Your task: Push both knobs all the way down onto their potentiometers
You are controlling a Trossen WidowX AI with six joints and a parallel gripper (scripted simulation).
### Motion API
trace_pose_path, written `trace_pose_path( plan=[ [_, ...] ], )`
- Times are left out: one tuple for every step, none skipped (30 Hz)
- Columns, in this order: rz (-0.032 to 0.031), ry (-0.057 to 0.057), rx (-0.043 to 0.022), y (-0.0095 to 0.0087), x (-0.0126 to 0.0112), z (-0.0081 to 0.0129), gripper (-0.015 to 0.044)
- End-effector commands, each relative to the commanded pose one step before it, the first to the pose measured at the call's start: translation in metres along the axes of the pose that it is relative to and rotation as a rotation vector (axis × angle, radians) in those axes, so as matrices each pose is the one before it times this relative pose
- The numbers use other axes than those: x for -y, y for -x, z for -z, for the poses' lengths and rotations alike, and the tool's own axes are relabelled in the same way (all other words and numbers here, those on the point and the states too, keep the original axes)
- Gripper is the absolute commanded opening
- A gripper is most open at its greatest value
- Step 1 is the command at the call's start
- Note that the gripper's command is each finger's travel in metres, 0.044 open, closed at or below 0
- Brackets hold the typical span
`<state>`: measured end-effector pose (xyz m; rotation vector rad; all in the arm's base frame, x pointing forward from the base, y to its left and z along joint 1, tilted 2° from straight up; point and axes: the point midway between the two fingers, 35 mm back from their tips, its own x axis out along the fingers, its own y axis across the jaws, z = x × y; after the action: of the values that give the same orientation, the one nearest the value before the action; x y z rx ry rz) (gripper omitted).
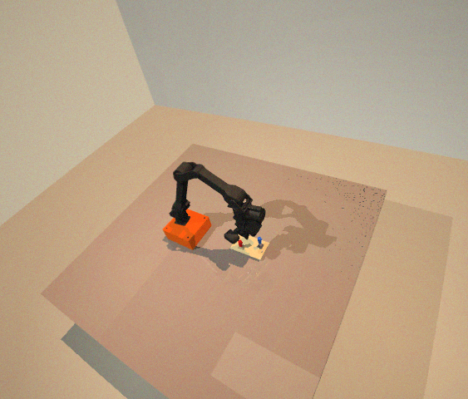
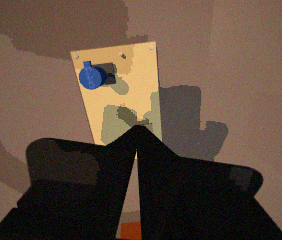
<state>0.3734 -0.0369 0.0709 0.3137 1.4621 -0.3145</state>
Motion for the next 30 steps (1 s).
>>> trace_pose_path(
  plan=[
    [-0.00774, -0.1303, -0.00039, 0.00355, -0.00400, -0.00355, 0.0000],
    [-0.00035, -0.0347, -0.00090, 0.00045, -0.00069, -0.00055, 0.0000],
    [-0.00032, -0.0347, -0.00091, 0.00045, -0.00071, -0.00052, 0.0000],
    [-0.00029, -0.0347, -0.00092, 0.00044, -0.00073, -0.00049, 0.0000],
    [-0.00025, -0.0347, -0.00093, 0.00044, -0.00074, -0.00046, 0.0000],
    [-0.00022, -0.0347, -0.00094, 0.00044, -0.00076, -0.00043, 0.0000],
    [-0.00018, -0.0347, -0.00095, 0.00044, -0.00077, -0.00040, 0.0000],
    [-0.00015, -0.0347, -0.00095, 0.00044, -0.00078, -0.00037, 0.0000],
    [-0.00011, -0.0347, -0.00096, 0.00044, -0.00079, -0.00034, 0.0000],
    [-0.00008, -0.0347, -0.00096, 0.00044, -0.00080, -0.00030, 0.0000],
    [-0.00004, -0.0347, -0.00097, 0.00044, -0.00081, -0.00027, 0.0000],
    [-0.00001, -0.0347, -0.00097, 0.00044, -0.00082, -0.00024, 0.0000],
    [0.00003, -0.0347, -0.00097, 0.00044, -0.00082, -0.00021, 0.0000],
    [0.00006, -0.0347, -0.00097, 0.00044, -0.00082, -0.00017, 0.0000],
    [0.00010, -0.0347, -0.00096, 0.00043, -0.00083, -0.00014, 0.0000],
    [0.00013, -0.0347, -0.00096, 0.00043, -0.00083, -0.00011, 0.0000],
    [0.00016, -0.0347, -0.00096, 0.00043, -0.00084, -0.00008, 0.0000],
    [0.00020, -0.0347, -0.00095, 0.00043, -0.00084, -0.00004, 0.0000],
    [0.00023, -0.0347, -0.00094, 0.00043, -0.00083, -0.00001, 0.0000],
    [0.00027, -0.0347, -0.00093, 0.00043, -0.00083, 0.00002, 0.0000],
    [0.00030, -0.0347, -0.00092, 0.00043, -0.00082, 0.00005, 0.0000],
    [0.00033, -0.0347, -0.00091, 0.00042, -0.00082, 0.00008, 0.0000],
    [0.00037, -0.0347, -0.00090, 0.00042, -0.00081, 0.00011, 0.0000],
    [0.00040, -0.0347, -0.00089, 0.00042, -0.00080, 0.00014, 0.0000],
    [0.00044, -0.0347, -0.00087, 0.00042, -0.00079, 0.00017, 0.0000],
    [0.00047, -0.0347, -0.00085, 0.00042, -0.00078, 0.00020, 0.0000],
    [0.00050, -0.0347, -0.00083, 0.00042, -0.00077, 0.00023, 0.0000],
    [0.00053, -0.0347, -0.00081, 0.00042, -0.00076, 0.00026, 0.0000],
    [0.00056, -0.0347, -0.00079, 0.00042, -0.00074, 0.00029, 0.0000],
    [0.00059, -0.0347, -0.00077, 0.00042, -0.00073, 0.00032, 0.0000]
  ],
)
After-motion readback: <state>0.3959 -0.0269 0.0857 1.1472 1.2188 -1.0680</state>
